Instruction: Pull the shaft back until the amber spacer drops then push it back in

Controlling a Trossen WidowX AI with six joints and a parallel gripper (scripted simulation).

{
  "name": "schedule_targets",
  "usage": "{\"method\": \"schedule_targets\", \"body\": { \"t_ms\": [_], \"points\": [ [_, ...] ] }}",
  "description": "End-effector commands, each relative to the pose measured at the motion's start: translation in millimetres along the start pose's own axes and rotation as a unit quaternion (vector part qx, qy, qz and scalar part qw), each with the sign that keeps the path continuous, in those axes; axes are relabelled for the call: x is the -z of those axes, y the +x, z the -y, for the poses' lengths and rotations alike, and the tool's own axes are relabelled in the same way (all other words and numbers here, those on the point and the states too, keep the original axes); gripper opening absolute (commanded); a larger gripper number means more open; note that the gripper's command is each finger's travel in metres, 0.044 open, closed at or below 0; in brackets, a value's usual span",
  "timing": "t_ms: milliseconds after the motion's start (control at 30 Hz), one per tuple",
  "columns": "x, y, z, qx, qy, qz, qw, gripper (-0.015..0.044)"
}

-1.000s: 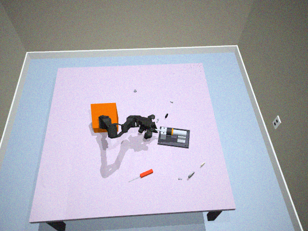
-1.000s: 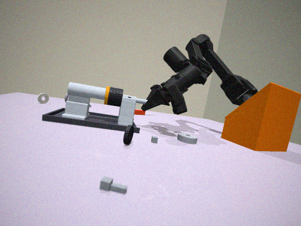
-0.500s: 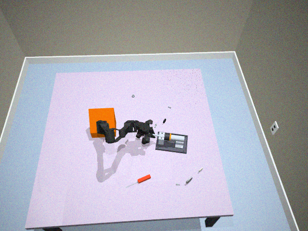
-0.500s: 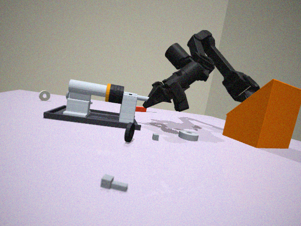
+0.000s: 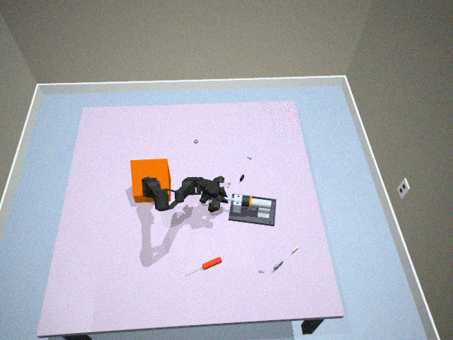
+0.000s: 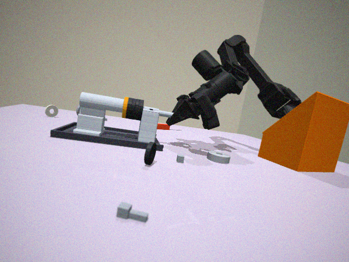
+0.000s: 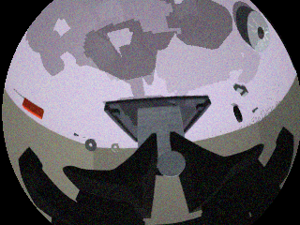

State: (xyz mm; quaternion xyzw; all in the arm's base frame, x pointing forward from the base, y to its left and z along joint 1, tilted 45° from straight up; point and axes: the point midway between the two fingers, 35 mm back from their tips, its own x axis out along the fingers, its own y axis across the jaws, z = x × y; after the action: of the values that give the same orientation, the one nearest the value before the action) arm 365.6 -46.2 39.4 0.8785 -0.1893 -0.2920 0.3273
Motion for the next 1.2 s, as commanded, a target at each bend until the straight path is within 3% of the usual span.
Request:
{"method": "schedule_targets", "body": {
  "t_ms": [0, 1167],
  "points": [
    [-0.7, -0.5, -0.3, -0.001, 0.002, 0.0, 1.0, 0.0],
    [-3.4, -3.1, -0.2, -0.001, 0.002, 0.001, 1.0, 0.0]
  ]
}}
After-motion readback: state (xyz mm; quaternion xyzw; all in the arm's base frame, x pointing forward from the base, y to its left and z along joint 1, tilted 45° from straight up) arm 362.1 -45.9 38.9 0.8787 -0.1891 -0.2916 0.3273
